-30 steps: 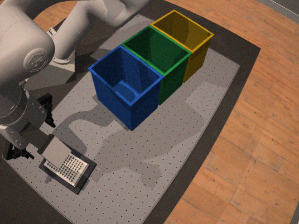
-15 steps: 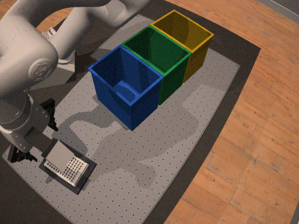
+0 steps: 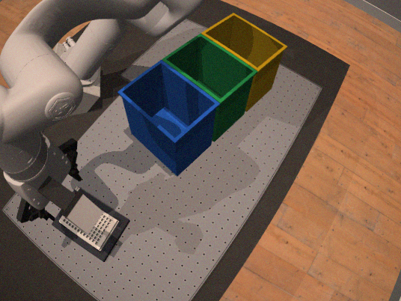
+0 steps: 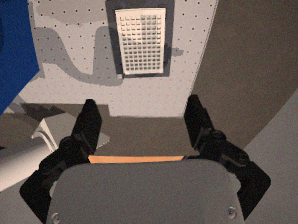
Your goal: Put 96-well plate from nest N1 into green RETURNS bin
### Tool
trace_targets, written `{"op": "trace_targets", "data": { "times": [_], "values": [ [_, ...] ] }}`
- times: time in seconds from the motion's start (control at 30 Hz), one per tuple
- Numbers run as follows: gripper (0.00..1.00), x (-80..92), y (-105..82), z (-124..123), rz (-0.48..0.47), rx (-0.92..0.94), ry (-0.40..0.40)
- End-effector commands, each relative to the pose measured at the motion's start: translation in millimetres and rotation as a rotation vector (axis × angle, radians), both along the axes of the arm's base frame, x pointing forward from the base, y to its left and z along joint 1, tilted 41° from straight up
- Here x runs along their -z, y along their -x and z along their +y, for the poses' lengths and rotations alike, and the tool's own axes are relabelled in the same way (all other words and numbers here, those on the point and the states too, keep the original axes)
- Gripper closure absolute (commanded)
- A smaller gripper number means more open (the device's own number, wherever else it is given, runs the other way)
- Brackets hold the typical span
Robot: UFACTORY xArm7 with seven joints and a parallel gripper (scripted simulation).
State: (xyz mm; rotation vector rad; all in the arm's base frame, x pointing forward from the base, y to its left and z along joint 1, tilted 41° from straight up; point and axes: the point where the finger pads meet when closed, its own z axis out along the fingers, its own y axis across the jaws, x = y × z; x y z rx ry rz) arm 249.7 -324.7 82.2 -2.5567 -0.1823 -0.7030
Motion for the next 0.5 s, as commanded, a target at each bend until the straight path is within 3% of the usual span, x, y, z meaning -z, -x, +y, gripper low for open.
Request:
{"op": "trace_targets", "data": {
  "times": [0.0, 0.47],
  "values": [
    [0.0, 3.4, -2.0, 1, -0.001, 0.003, 0.003],
    [0.0, 18.5, -11.0, 10, -0.001, 0.003, 0.003]
  ]
}}
